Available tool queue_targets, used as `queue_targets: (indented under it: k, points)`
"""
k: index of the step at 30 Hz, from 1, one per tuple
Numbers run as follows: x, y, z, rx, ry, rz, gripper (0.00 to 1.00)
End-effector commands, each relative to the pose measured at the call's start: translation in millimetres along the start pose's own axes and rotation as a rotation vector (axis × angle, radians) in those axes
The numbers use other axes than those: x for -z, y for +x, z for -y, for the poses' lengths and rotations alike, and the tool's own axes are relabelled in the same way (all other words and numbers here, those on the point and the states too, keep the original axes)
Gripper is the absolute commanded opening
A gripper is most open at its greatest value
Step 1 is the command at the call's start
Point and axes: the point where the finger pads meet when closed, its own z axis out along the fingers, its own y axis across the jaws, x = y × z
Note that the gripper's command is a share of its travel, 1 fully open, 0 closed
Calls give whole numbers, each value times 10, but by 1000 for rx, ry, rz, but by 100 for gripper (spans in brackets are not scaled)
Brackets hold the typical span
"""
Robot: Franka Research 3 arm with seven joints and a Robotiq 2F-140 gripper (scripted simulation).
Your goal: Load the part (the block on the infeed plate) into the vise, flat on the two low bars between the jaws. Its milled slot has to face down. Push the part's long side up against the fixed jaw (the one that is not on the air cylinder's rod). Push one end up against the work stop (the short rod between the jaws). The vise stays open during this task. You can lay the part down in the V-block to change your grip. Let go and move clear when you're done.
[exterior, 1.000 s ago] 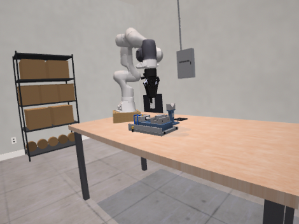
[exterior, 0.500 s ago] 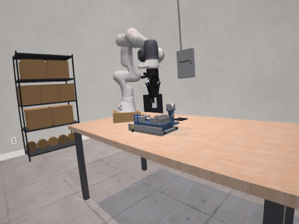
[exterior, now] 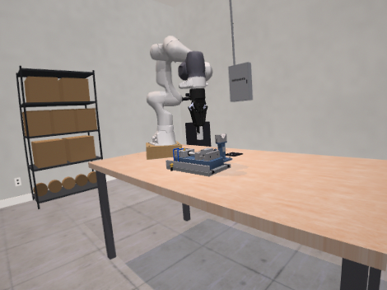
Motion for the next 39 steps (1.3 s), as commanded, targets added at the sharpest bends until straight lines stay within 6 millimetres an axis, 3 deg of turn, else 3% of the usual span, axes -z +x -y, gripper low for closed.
queue_targets:
  k: [1, 27, 39]
  points:
    - [1, -8, -17, -5, -1, 3, 0]
    - [-30, -8, -17, -5, -1, 3, 0]
    - [-165, -9, -19, -4, -1, 3, 0]
